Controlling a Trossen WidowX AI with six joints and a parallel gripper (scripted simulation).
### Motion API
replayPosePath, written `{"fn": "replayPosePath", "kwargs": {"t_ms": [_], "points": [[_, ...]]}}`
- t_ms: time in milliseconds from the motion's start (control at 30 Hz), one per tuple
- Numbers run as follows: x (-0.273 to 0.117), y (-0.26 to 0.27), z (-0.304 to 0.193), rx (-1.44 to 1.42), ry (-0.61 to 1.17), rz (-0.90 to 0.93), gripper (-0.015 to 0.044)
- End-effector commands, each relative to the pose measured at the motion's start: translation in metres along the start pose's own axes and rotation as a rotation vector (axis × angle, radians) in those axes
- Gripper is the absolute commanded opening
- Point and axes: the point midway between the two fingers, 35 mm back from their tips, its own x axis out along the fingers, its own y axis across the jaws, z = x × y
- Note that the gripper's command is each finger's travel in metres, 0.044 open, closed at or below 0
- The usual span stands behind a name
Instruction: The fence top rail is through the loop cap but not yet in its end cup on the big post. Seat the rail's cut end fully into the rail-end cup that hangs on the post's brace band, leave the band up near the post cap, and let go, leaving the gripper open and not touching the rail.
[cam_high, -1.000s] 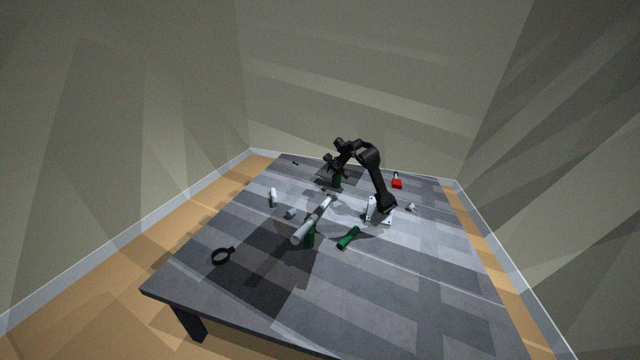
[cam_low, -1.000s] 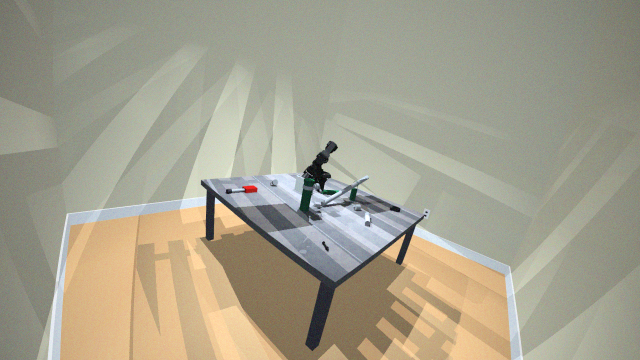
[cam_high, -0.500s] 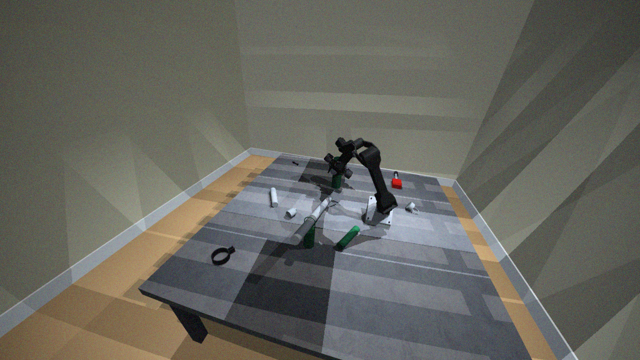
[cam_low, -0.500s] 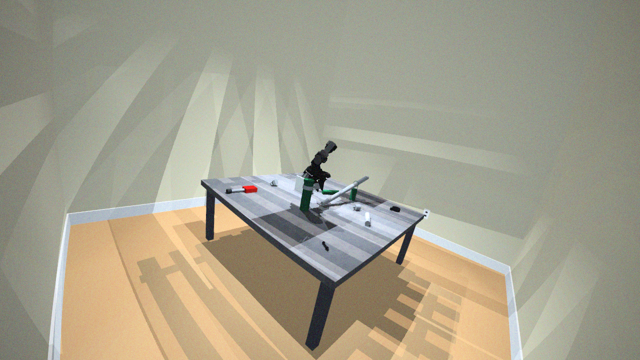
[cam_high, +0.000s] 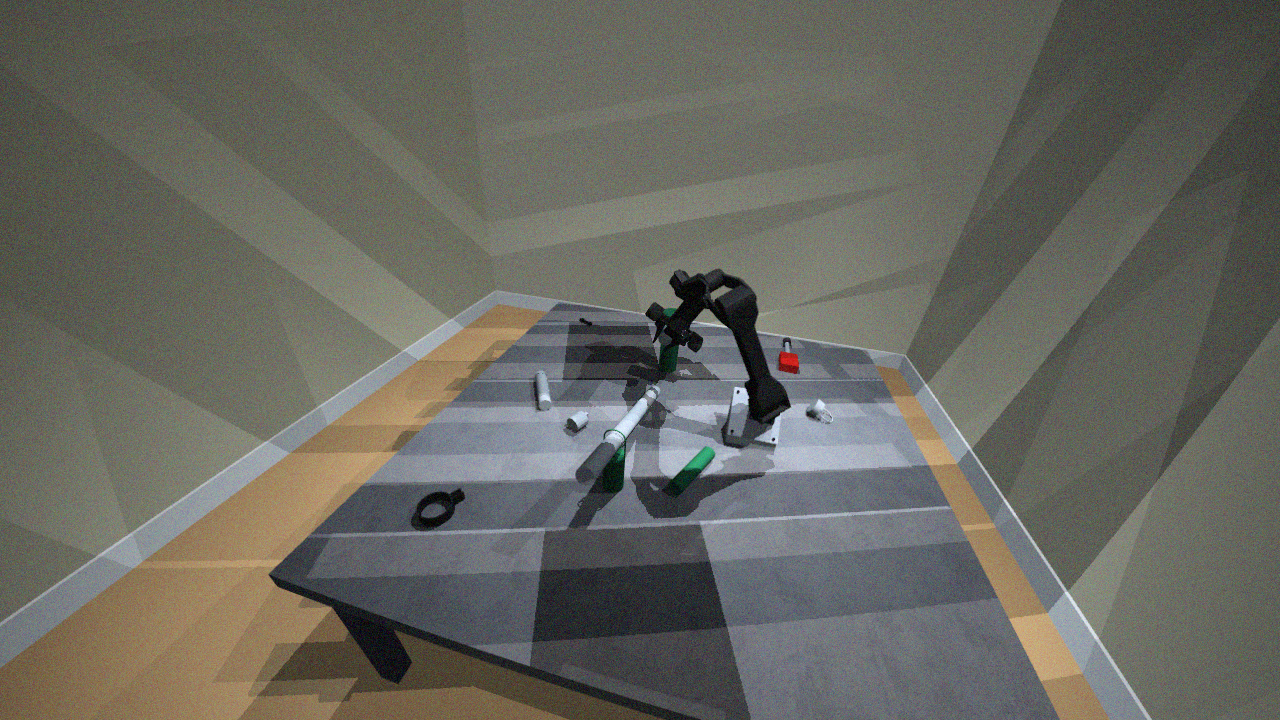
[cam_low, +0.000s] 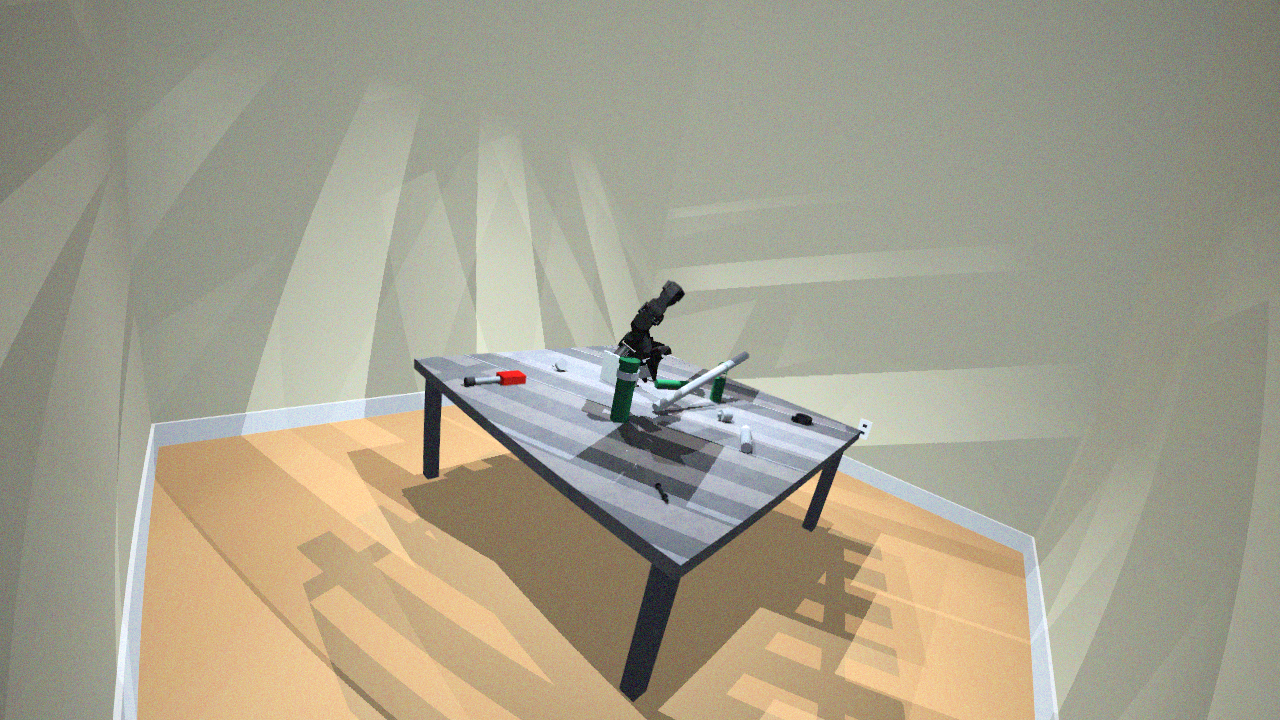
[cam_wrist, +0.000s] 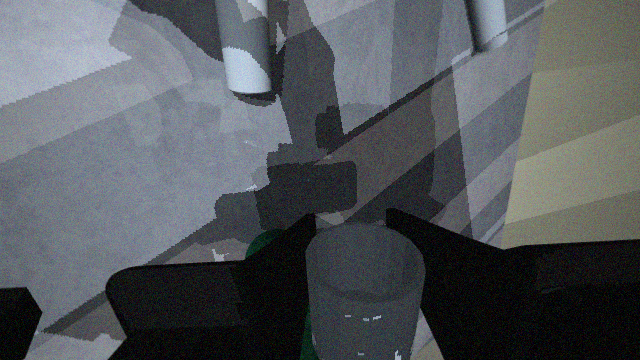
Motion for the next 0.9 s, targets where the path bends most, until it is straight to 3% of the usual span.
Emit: {"fn": "replayPosePath", "kwargs": {"t_ms": [0, 367, 867], "points": [[-0.001, 0.002, -0.002, -0.004, -0.007, -0.001, 0.0], [0.0, 0.001, 0.0, -0.005, -0.003, 0.0, 0.0], [-0.01, -0.006, 0.01, 0.0, -0.002, 0.0, 0.0394]]}}
